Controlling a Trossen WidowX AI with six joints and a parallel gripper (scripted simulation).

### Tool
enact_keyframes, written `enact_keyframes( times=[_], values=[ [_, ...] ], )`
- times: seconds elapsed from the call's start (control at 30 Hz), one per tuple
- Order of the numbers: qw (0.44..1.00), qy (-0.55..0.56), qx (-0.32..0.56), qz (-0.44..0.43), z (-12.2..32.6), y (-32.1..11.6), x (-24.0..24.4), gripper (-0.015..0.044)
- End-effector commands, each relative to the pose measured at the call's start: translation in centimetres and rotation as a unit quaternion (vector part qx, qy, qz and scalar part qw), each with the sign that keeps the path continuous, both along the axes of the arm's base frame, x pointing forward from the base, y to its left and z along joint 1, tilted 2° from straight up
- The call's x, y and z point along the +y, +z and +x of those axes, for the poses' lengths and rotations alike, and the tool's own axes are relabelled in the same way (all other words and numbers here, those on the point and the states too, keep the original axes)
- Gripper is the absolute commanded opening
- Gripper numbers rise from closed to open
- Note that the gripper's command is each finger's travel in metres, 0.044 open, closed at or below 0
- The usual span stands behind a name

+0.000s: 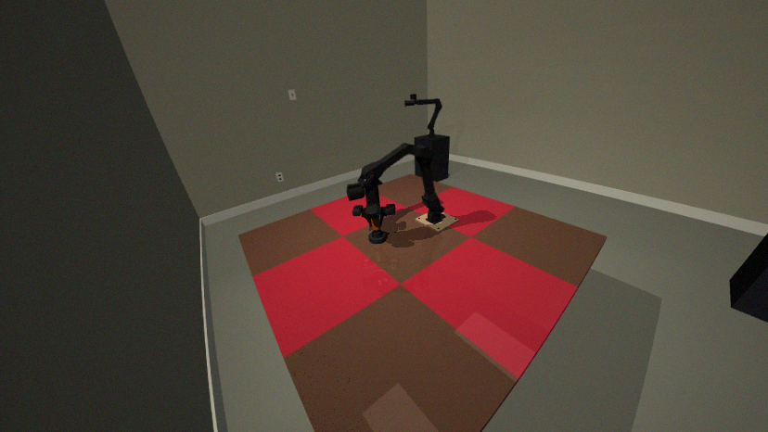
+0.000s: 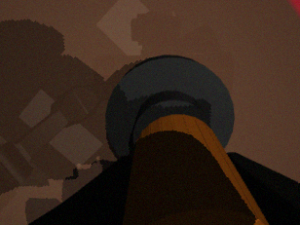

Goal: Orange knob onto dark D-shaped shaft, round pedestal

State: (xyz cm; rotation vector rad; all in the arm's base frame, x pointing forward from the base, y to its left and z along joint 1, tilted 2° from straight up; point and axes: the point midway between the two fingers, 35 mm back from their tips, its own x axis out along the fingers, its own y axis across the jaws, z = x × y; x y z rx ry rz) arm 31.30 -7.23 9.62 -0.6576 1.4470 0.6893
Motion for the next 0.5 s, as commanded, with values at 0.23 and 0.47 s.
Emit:
enact_keyframes(
  times=[0.23, 0.47],
  values=[
    [0.994, 0.105, -0.006, -0.002, 0.21, 0.39, -0.06, 0.0],
    [0.994, 0.105, -0.006, -0.002, 0.1, 0.08, -0.03, 0.0]
  ],
)
